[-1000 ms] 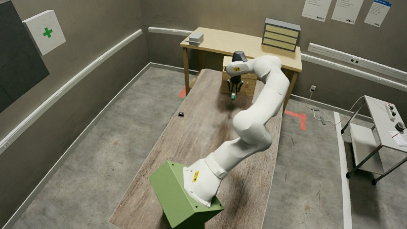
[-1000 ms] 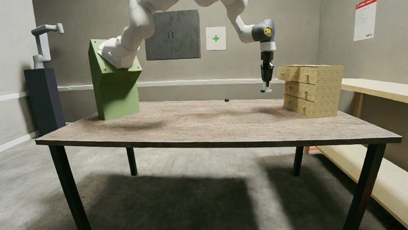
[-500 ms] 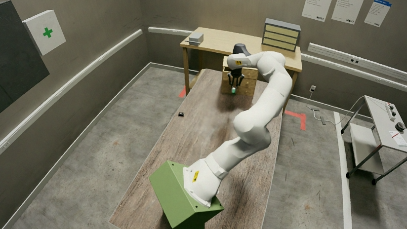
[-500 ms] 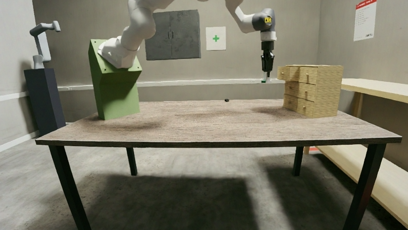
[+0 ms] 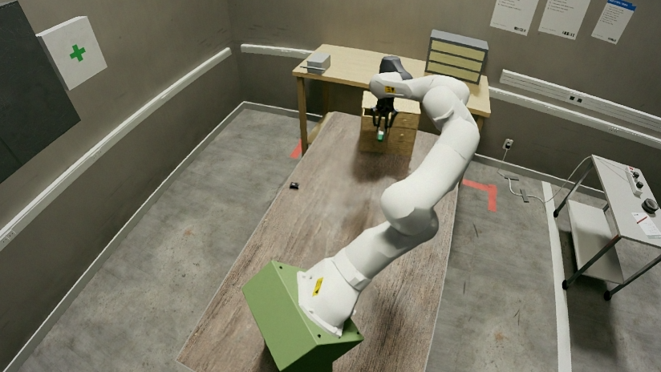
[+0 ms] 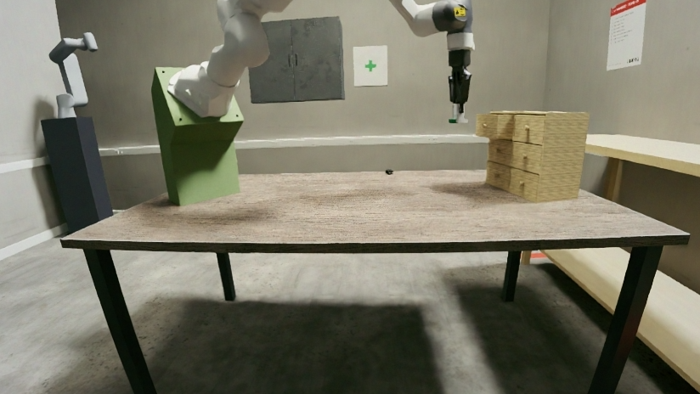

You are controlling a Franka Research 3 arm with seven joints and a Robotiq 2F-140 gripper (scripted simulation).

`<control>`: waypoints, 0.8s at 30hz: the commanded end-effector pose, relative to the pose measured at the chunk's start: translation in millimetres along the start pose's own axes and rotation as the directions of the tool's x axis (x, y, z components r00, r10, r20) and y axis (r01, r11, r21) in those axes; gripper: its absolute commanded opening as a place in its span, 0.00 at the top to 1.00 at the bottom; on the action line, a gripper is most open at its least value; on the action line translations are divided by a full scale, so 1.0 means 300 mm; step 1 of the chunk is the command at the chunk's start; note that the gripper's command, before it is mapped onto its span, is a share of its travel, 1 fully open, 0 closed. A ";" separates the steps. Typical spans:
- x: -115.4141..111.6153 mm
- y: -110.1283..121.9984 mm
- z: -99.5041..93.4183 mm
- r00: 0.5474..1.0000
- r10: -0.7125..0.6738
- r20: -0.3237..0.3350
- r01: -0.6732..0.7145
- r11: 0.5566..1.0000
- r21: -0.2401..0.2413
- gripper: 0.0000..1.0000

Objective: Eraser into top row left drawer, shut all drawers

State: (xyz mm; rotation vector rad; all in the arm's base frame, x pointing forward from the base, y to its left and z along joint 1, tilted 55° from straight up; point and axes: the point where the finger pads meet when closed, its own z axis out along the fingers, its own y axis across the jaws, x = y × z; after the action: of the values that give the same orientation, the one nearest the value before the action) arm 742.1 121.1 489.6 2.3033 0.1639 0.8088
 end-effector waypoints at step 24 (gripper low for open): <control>-0.015 0.012 -0.212 1.000 0.004 0.017 -0.004 1.000 -0.016 0.80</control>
State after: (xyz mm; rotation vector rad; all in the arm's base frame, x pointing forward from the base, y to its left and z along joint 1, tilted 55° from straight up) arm 703.4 153.6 523.8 2.3014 0.1509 0.7951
